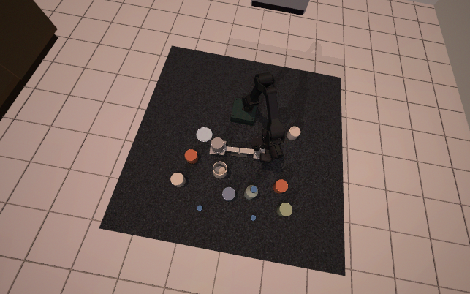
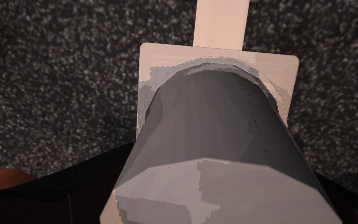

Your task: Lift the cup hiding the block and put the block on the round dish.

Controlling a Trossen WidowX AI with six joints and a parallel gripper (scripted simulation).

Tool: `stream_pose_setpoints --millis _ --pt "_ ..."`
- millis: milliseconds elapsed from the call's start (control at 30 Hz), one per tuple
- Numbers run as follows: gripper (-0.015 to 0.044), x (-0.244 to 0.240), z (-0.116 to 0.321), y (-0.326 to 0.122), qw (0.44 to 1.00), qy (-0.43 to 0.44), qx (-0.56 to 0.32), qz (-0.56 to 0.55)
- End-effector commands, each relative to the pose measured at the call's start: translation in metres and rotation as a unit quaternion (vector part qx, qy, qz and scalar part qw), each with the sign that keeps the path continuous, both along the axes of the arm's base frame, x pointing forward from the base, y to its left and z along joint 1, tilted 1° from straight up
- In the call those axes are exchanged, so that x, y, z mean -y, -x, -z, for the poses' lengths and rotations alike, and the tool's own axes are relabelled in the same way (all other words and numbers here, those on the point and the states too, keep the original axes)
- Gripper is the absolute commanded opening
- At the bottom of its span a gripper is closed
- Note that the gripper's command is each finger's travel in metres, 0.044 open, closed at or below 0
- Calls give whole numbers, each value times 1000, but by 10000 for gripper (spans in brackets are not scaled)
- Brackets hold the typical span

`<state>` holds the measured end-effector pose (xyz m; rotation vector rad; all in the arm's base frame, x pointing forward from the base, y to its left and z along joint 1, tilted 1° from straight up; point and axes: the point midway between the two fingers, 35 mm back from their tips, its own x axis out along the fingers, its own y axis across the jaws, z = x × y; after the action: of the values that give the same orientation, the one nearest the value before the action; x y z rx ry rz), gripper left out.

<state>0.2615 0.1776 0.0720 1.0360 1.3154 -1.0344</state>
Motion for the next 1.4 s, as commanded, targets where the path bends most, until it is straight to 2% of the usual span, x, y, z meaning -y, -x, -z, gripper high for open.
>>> stream_pose_setpoints --millis 0,1367 --pt "0 -6 -11 -4 1000 -12 8 0" --pt "0 -3 -64 -1 1000 -12 8 0"
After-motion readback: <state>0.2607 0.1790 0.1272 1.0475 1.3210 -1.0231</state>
